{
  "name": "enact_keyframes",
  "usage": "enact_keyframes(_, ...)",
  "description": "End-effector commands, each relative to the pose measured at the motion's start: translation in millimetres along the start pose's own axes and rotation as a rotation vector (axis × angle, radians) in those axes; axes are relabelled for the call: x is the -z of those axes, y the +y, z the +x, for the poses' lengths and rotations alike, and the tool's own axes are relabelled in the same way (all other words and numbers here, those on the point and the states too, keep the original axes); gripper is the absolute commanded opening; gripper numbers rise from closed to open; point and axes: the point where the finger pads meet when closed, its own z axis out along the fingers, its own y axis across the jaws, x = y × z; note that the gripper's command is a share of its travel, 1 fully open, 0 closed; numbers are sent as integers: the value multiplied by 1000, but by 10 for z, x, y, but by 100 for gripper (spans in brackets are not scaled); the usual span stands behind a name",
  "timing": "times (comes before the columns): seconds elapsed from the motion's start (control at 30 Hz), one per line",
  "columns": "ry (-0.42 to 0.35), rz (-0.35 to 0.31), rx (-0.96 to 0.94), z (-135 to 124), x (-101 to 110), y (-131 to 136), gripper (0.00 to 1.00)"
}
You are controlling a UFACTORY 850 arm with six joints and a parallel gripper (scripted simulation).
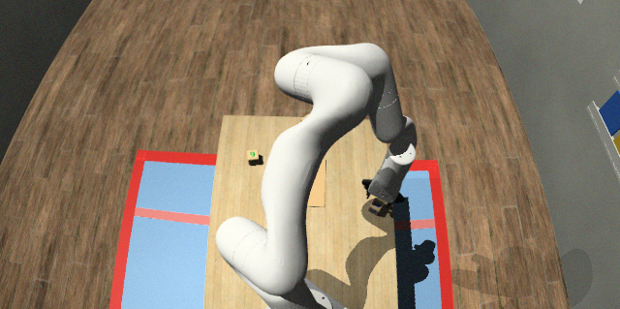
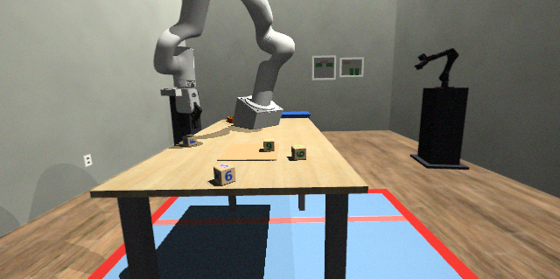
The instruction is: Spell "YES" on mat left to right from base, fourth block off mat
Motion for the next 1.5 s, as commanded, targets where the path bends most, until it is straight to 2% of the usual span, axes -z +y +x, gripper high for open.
enact_keyframes(0.0, 2, 0, 0, 11, -58, 2, 84)
enact_keyframes(0.6, 2, 0, 0, 14, -211, 2, 84)
enact_keyframes(1.47, 2, 0, 0, 15, -221, 2, 84)
